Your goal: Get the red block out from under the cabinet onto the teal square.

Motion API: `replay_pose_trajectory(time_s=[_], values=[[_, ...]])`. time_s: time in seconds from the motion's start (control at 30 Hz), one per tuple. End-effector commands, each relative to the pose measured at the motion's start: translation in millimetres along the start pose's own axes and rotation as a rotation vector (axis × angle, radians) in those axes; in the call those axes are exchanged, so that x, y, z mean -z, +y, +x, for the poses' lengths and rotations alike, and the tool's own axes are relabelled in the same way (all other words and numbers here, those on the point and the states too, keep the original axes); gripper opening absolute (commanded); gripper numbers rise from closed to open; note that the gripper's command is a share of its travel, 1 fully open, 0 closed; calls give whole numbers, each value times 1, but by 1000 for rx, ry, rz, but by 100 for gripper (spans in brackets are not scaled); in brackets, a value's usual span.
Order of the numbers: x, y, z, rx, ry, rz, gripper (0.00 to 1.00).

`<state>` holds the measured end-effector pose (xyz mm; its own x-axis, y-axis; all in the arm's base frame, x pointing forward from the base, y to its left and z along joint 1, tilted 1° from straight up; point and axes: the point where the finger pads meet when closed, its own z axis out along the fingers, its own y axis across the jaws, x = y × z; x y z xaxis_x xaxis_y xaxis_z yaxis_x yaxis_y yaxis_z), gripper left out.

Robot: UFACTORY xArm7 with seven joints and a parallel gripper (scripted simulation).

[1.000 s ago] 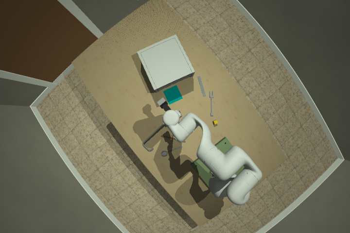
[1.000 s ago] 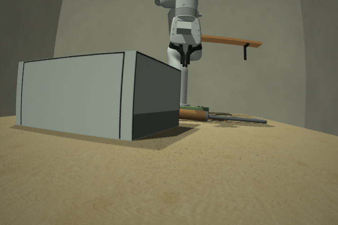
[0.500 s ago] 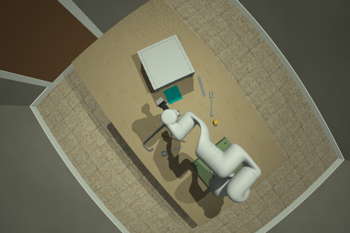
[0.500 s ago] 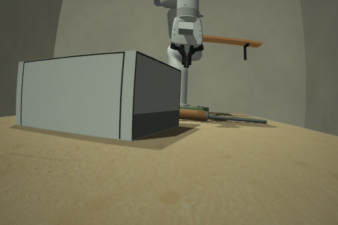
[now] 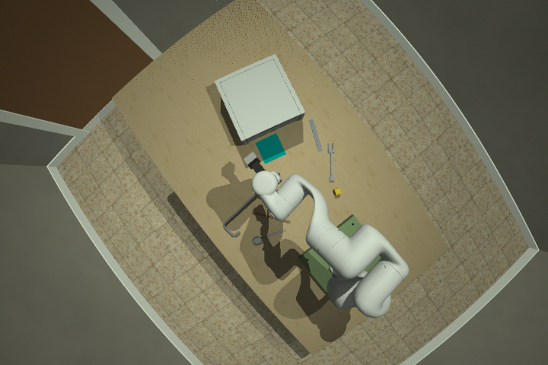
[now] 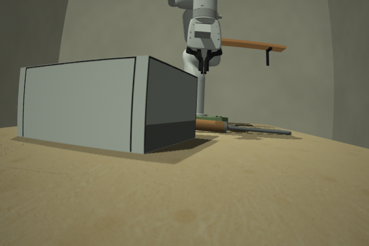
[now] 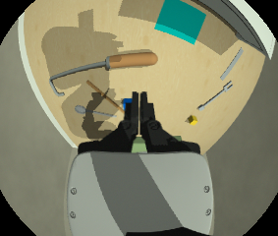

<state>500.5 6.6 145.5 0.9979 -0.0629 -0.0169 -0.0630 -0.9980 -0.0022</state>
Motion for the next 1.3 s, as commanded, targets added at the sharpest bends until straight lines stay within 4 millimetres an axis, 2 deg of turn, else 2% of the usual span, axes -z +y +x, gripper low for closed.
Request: replay_pose_trajectory(time_s=[0.0,0.47,0.53,0.57,1.03,1.1,1.13,1.27], values=[[2,0,1,-34,4,0,0],[1,0,1,-650,3,13,0],[1,0,1,-650,3,13,0],[1,0,1,-772,2,16,0],[2,0,1,-1328,-1,20,0],[2,0,1,-1328,-1,20,0],[2,0,1,-1446,3,6,0],[2,0,1,-1465,4,3,0]])
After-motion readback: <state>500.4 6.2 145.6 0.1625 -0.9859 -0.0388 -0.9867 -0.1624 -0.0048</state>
